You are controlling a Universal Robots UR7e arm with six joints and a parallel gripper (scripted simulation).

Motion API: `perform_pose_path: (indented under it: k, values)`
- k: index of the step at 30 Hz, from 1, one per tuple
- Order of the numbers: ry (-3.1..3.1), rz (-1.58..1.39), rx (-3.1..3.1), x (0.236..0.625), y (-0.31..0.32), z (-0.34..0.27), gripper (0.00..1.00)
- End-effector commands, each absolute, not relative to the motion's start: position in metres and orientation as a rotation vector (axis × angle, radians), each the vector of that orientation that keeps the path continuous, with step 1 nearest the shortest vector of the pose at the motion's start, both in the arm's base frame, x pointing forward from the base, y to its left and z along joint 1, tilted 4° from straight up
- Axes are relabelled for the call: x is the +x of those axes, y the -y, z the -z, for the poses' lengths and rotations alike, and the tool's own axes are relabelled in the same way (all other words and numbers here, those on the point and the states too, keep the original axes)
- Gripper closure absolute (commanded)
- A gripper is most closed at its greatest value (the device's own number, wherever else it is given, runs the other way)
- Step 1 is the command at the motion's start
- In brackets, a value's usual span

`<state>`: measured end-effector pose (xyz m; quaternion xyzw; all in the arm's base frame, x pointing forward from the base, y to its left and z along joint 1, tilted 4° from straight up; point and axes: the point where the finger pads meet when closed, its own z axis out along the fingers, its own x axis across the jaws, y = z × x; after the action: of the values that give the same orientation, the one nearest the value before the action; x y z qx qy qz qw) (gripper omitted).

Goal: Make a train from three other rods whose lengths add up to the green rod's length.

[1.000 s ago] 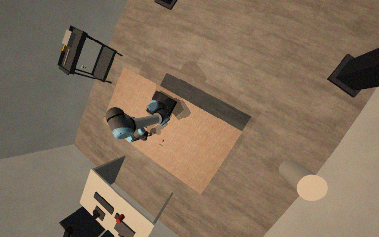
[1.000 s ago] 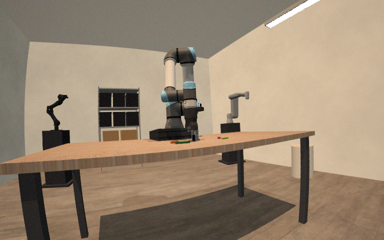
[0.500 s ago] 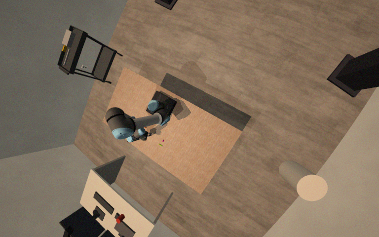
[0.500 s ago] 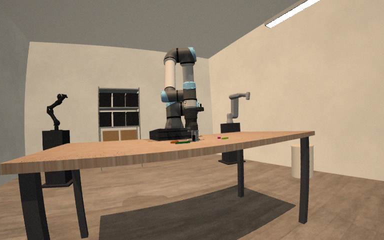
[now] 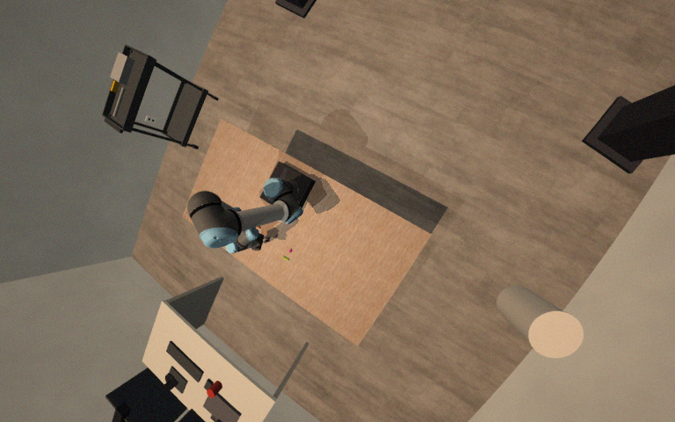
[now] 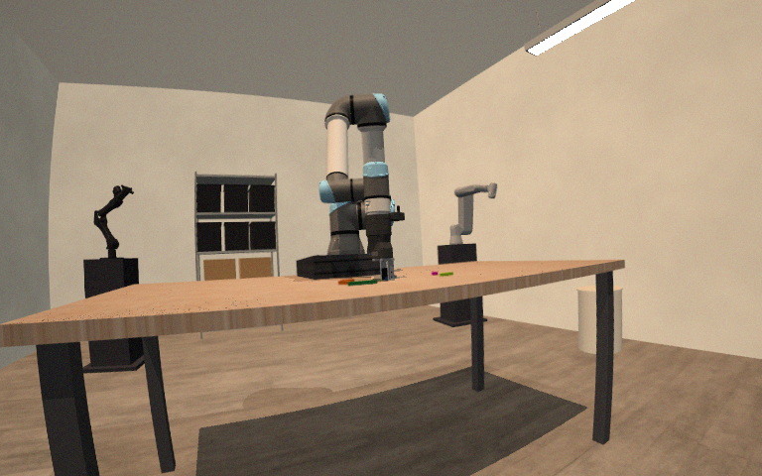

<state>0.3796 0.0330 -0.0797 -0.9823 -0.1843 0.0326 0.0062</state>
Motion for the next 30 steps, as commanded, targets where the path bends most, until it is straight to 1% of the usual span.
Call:
perform_pose_path:
  k: [1,6,7,30]
  values:
    - [0.575,-0.103,-3.073,0.3791,-0.0326,0.0802,0.46]
    - [0.575,-0.103,-3.073,0.3791,-0.0326,0.0802,0.46]
    - [0.575,-0.103,-3.073,0.3791,-0.0326,0.0802,0.76]
    - [0.575,-0.103,-3.073,0.3791,-0.0326,0.0802,0.76]
